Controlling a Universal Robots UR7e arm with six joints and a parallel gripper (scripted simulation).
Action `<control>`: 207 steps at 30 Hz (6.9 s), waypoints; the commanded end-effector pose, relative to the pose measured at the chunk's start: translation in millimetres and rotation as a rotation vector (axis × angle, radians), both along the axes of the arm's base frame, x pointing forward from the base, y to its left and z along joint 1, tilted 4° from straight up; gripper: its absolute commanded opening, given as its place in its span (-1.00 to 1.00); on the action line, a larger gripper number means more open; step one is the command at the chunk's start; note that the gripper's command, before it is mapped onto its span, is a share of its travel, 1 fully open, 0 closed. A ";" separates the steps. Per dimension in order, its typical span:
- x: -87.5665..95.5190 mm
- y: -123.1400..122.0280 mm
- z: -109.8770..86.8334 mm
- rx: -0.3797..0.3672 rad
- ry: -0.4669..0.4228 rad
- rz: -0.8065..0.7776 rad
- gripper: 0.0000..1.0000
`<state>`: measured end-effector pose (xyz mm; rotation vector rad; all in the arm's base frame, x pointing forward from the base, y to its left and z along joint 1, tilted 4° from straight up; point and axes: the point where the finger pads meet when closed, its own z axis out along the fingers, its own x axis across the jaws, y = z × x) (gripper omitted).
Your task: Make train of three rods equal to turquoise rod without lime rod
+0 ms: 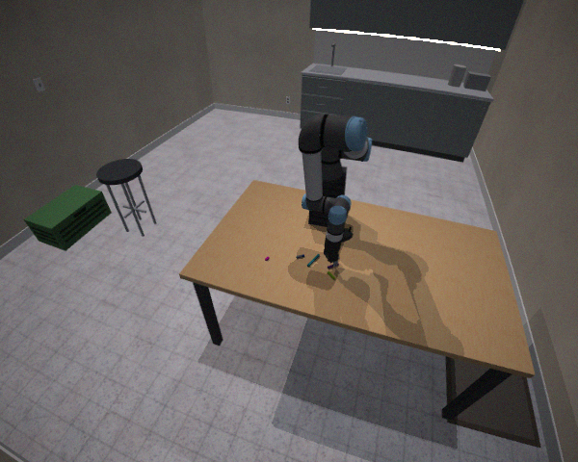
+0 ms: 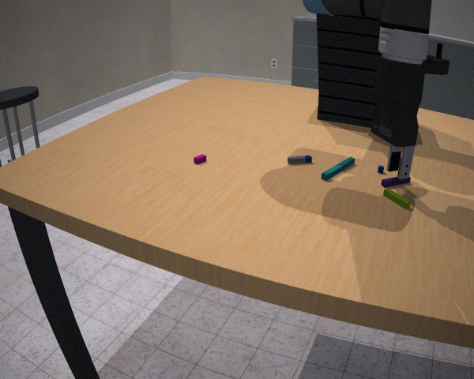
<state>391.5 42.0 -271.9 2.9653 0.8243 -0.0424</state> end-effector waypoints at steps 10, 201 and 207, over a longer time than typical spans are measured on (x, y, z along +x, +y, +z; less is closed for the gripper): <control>2.1 -1.5 -1.9 -0.001 -0.003 -0.001 0.07; -20.7 -214.0 99.0 -0.003 -0.010 -0.123 -0.52; -20.6 -213.8 99.0 -0.003 -0.010 -0.122 -0.52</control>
